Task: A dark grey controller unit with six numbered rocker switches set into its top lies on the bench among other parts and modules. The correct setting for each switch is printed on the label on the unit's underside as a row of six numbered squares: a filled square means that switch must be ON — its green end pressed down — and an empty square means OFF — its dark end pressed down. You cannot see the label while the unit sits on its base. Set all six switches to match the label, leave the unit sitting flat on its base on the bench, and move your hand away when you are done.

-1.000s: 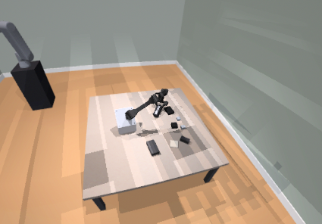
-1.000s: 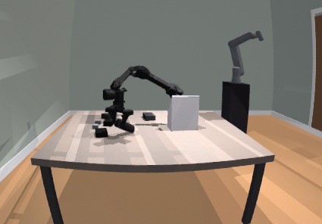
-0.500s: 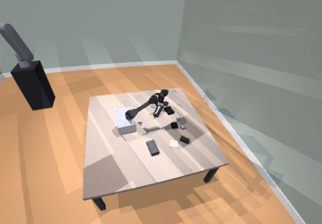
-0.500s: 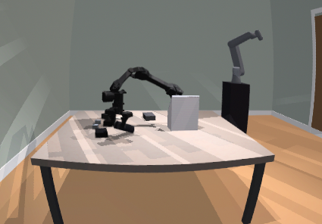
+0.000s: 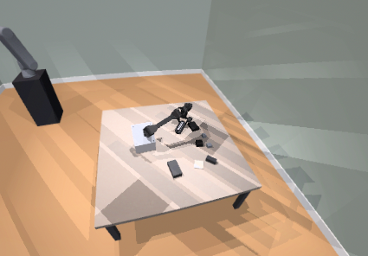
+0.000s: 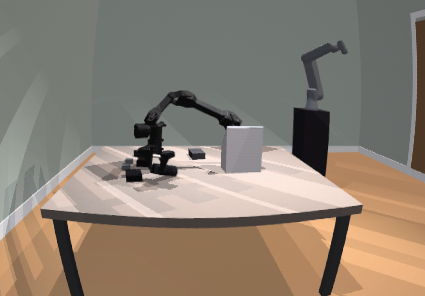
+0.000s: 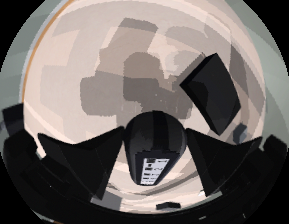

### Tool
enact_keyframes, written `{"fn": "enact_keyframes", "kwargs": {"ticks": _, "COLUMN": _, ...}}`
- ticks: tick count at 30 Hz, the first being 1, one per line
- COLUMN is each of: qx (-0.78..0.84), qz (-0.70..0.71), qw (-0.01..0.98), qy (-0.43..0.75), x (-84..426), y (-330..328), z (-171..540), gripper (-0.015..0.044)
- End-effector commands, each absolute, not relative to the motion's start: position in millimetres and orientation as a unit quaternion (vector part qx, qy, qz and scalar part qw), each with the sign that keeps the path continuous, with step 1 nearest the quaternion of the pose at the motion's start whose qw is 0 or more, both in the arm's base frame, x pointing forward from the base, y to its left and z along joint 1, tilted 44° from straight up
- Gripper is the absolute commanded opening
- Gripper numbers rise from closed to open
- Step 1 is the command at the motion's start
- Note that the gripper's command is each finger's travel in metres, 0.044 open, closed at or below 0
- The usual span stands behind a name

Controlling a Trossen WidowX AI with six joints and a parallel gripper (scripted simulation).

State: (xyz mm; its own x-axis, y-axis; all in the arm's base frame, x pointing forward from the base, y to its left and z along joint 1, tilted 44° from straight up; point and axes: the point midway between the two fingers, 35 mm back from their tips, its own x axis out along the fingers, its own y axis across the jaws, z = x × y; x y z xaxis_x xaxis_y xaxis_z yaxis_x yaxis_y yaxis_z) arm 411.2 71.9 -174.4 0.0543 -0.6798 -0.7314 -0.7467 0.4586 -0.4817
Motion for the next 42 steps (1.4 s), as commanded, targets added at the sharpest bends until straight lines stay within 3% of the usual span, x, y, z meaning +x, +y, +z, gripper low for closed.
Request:
{"fn": "enact_keyframes", "kwargs": {"ticks": 1, "qx": -0.521, "qz": 0.032, "qw": 0.499, "qy": 0.692, "x": 409, "y": 66, "z": -181, "gripper": 0.0338}}
{"fn": "enact_keyframes", "kwargs": {"ticks": 40, "qx": -0.519, "qz": 0.032, "qw": 0.503, "qy": 0.691, "x": 415, "y": 55, "z": -198, "gripper": 0.0338}}
{"fn": "enact_keyframes", "kwargs": {"ticks": 42, "qx": -0.518, "qz": 0.031, "qw": 0.505, "qy": 0.690, "x": 416, "y": 55, "z": -198, "gripper": 0.0390}}
